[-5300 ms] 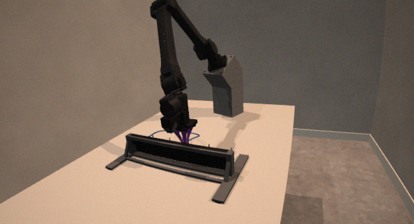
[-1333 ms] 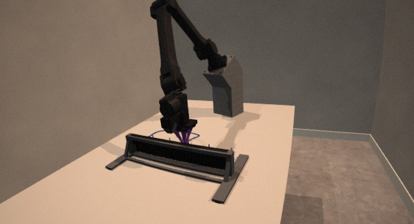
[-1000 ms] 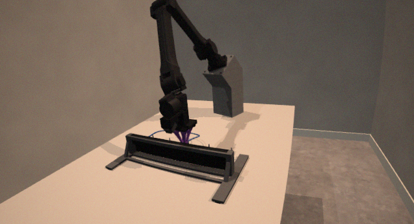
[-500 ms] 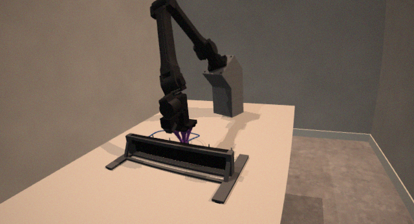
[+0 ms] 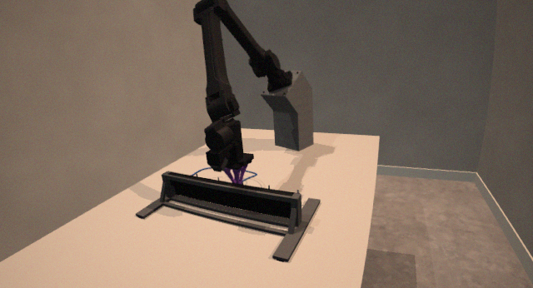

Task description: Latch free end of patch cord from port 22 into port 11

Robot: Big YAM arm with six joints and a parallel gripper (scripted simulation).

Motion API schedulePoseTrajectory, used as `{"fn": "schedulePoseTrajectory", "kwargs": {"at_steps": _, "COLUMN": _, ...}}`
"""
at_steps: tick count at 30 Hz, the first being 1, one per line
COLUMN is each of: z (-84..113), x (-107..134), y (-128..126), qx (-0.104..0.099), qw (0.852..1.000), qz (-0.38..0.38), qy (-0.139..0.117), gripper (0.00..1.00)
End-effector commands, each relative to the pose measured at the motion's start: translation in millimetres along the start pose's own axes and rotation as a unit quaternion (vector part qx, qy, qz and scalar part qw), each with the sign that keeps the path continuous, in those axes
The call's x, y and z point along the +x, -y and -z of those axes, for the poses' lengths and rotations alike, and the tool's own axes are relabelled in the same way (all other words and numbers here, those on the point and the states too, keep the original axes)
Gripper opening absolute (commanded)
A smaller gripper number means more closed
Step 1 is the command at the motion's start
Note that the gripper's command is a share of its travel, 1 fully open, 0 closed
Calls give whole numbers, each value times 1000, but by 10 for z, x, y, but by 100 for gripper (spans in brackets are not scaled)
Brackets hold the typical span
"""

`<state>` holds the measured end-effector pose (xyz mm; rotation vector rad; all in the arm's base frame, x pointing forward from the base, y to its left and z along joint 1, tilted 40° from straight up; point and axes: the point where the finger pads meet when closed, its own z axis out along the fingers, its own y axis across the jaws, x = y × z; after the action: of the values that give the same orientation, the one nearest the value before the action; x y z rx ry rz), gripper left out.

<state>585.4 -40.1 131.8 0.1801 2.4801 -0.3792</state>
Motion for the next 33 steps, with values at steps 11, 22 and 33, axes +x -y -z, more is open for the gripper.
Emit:
{"fn": "schedulePoseTrajectory", "kwargs": {"at_steps": 11, "z": 37, "x": -179, "y": 66, "qx": 2, "qw": 1000, "qz": -4, "qy": 10, "gripper": 0}}
{"fn": "schedulePoseTrajectory", "kwargs": {"at_steps": 22, "z": 19, "x": -169, "y": 59, "qx": 2, "qw": 1000, "qz": -4, "qy": 9, "gripper": 0}}
{"fn": "schedulePoseTrajectory", "kwargs": {"at_steps": 33, "z": 8, "x": -184, "y": 56, "qx": 2, "qw": 1000, "qz": -4, "qy": 17, "gripper": 0}}
